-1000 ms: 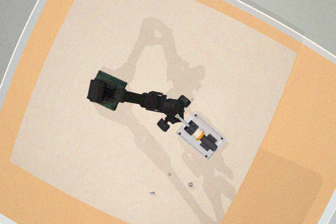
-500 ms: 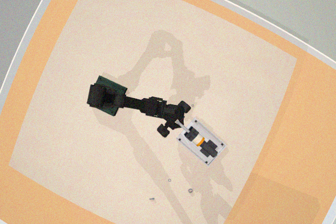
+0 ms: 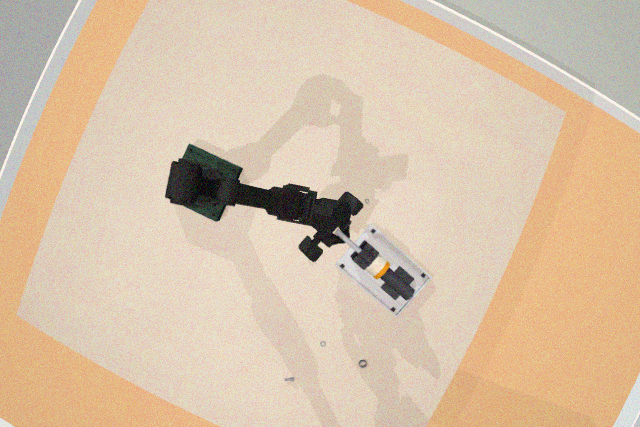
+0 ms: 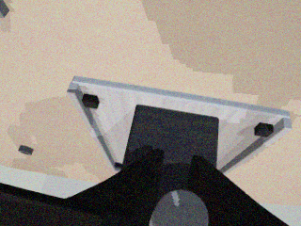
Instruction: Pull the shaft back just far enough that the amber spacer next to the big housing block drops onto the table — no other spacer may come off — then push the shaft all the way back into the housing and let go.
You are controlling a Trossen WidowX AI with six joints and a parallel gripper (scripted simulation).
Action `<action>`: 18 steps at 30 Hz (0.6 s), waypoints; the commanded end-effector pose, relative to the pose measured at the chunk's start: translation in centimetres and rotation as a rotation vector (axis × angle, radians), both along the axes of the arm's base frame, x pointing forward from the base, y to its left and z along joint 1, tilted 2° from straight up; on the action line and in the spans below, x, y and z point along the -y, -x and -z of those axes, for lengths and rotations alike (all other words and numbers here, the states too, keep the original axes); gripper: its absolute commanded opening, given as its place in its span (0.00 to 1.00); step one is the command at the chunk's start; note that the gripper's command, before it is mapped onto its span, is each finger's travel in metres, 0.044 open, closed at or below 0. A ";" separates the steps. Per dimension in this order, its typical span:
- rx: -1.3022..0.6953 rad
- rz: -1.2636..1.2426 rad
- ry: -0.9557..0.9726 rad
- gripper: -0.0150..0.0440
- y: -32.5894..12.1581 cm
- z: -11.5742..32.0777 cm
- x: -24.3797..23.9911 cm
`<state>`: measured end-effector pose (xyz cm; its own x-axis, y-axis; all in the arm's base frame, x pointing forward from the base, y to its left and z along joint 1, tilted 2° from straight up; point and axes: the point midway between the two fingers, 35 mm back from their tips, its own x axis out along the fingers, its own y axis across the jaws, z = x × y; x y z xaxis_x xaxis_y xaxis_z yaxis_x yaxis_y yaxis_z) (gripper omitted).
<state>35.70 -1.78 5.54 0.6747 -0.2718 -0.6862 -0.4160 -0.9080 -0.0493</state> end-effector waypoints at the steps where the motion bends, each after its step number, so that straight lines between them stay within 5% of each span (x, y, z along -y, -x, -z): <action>1: 0.001 0.006 -0.001 0.25 0.1 0.0 0.0; 18: 0.001 0.006 -0.001 0.25 0.2 0.0 0.0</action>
